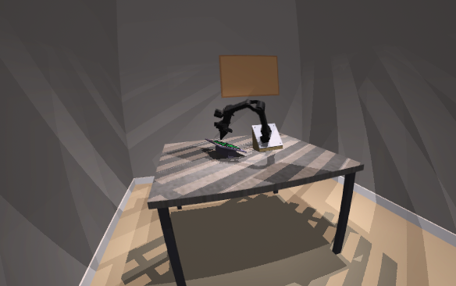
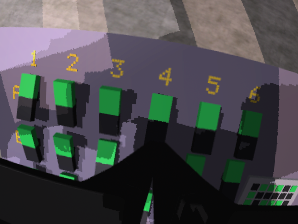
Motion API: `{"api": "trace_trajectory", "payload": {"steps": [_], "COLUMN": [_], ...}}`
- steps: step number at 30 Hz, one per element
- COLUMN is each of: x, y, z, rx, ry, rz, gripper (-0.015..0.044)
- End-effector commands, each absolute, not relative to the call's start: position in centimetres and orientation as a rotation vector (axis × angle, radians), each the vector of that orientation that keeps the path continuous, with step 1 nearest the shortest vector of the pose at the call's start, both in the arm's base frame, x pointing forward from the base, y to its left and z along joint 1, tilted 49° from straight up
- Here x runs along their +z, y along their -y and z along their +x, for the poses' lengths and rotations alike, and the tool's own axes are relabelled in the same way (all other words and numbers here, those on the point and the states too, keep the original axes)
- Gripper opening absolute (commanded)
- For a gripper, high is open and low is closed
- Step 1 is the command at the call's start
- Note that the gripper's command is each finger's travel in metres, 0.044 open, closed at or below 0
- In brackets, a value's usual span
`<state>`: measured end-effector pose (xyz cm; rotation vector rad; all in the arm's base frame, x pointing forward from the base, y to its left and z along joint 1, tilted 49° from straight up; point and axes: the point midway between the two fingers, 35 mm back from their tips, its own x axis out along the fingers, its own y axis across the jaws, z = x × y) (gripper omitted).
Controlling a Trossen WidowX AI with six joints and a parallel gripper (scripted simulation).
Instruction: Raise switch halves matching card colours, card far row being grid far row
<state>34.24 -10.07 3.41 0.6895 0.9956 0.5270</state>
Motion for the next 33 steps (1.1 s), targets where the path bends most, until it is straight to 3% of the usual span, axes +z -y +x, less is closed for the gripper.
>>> {"api": "trace_trajectory", "payload": {"steps": [1, 33], "x": [3.11, 2.37], "y": [9.62, 8.72], "z": [34.36, 34.93], "rx": [0.529, 0.529], "ry": [-0.996, -0.996], "rz": [0.696, 0.696], "gripper": [0.0, 0.0]}}
